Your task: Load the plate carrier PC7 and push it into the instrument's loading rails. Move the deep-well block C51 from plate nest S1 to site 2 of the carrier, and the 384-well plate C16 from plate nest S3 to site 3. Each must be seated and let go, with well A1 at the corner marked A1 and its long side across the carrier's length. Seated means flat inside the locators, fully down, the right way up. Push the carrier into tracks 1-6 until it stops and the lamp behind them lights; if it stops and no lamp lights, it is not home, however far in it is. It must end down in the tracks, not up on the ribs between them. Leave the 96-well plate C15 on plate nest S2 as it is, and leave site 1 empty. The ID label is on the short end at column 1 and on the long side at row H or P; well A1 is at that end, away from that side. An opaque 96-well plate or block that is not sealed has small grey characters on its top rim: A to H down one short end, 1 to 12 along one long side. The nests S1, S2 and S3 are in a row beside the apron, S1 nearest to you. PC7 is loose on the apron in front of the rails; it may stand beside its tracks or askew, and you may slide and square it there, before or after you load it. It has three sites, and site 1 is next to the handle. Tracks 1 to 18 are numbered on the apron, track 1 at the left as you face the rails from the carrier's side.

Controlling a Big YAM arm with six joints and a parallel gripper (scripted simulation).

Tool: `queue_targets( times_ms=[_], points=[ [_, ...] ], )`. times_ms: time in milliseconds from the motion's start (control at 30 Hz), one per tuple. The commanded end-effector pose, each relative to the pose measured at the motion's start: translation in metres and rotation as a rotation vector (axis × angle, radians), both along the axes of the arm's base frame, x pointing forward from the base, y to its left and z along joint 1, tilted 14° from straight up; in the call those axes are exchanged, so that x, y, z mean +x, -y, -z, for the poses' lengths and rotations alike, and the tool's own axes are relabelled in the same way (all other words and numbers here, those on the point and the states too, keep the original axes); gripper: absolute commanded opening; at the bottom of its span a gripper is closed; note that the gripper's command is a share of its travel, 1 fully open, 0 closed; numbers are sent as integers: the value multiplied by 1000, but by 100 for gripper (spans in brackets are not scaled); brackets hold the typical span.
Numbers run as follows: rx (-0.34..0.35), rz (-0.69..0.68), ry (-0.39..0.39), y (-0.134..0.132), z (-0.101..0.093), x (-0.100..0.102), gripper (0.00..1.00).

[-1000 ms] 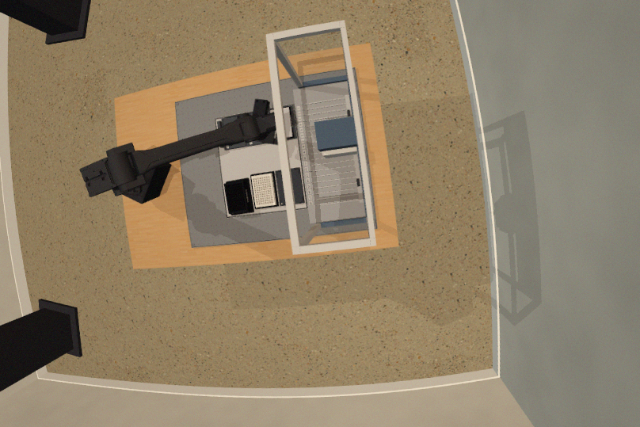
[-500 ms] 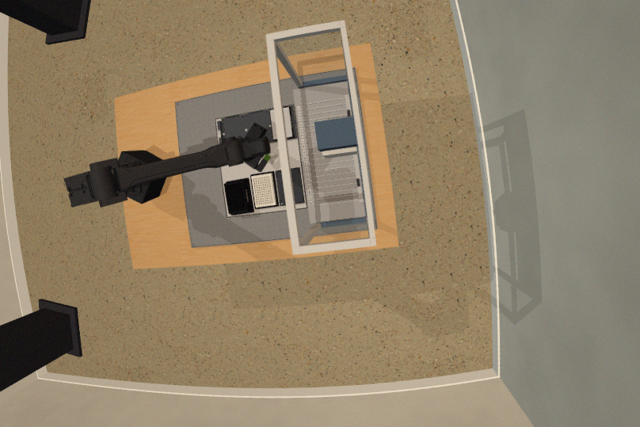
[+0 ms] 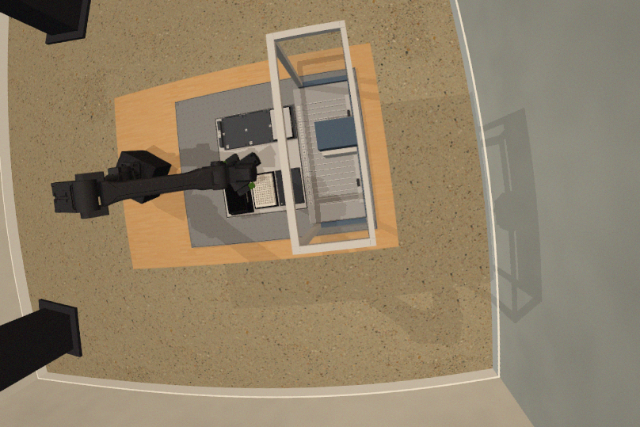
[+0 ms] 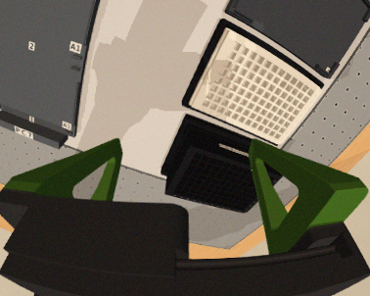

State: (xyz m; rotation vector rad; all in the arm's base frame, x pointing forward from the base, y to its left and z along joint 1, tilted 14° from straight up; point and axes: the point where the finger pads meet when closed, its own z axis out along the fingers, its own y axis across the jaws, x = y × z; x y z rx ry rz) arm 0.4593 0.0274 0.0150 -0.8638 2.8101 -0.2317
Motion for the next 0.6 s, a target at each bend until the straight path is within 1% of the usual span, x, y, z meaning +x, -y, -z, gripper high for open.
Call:
queue_targets(
  times_ms=[0, 133, 200, 333, 467, 567],
  points=[
    [42, 161, 61, 21, -15, -3, 100],
    [73, 289, 73, 45, -14, -16, 100],
    [73, 289, 73, 45, -14, -16, 100],
    [100, 407, 84, 69, -13, -29, 100],
    [92, 386, 82, 92, -13, -42, 100],
    [90, 386, 82, 96, -12, -44, 100]
  ],
)
